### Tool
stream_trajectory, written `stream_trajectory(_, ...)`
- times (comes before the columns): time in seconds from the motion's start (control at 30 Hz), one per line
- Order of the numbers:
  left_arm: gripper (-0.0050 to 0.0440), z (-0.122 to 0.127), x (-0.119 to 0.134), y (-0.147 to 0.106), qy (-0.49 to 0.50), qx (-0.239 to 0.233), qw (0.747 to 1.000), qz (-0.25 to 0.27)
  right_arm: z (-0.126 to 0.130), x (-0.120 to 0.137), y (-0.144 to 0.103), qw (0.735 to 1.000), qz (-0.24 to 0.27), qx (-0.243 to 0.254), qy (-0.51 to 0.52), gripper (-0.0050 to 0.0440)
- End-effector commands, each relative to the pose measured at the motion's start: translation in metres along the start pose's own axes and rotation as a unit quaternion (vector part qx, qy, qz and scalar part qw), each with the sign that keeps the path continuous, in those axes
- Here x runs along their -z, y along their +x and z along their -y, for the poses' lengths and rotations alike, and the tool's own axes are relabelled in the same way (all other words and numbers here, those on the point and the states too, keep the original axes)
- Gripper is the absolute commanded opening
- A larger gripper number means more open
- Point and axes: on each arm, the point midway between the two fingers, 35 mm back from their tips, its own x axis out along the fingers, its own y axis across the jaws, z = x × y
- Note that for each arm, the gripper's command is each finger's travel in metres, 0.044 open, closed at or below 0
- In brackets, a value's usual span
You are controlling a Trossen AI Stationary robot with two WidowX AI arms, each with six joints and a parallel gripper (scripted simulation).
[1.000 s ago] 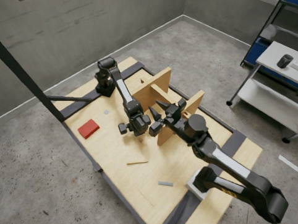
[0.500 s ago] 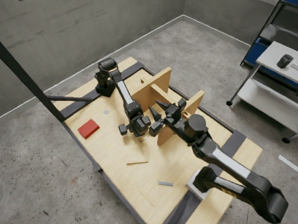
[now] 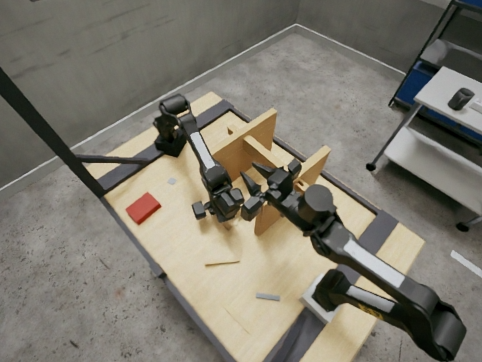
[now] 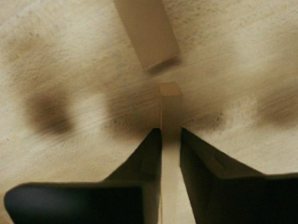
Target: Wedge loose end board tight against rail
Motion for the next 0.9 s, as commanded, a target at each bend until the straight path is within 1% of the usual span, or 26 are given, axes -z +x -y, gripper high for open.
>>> stream_trajectory(0.0, 0.0085, -0.004, -0.01, -0.022, 0.0, -0.008, 1.0, 0.028, -0.001, 0.002, -0.001, 1.0, -0.002, -0.003, 0.0, 0.018)
stream_trajectory(0.67, 0.0085, -0.003, -0.008, -0.017, 0.0, -0.006, 1.0, 0.023, -0.001, 0.002, -0.001, 1.0, -0.002, -0.003, 0.0, 0.018)
stream_trajectory(0.7, 0.0085, -0.004, -0.01, -0.026, 0.0, -0.008, 1.0, 0.028, -0.001, 0.002, -0.001, 1.0, -0.002, -0.003, 0.0, 0.018)
stream_trajectory(0.8, 0.0085, -0.004, -0.011, -0.031, 0.0, -0.008, 1.0, 0.03, -0.001, 0.002, -0.001, 1.0, -0.002, -0.003, 0.0, 0.018)
stream_trajectory(0.87, 0.0085, -0.004, -0.011, -0.029, 0.0, -0.008, 1.0, 0.03, -0.001, 0.002, -0.001, 1.0, -0.002, -0.003, 0.0, 0.018)
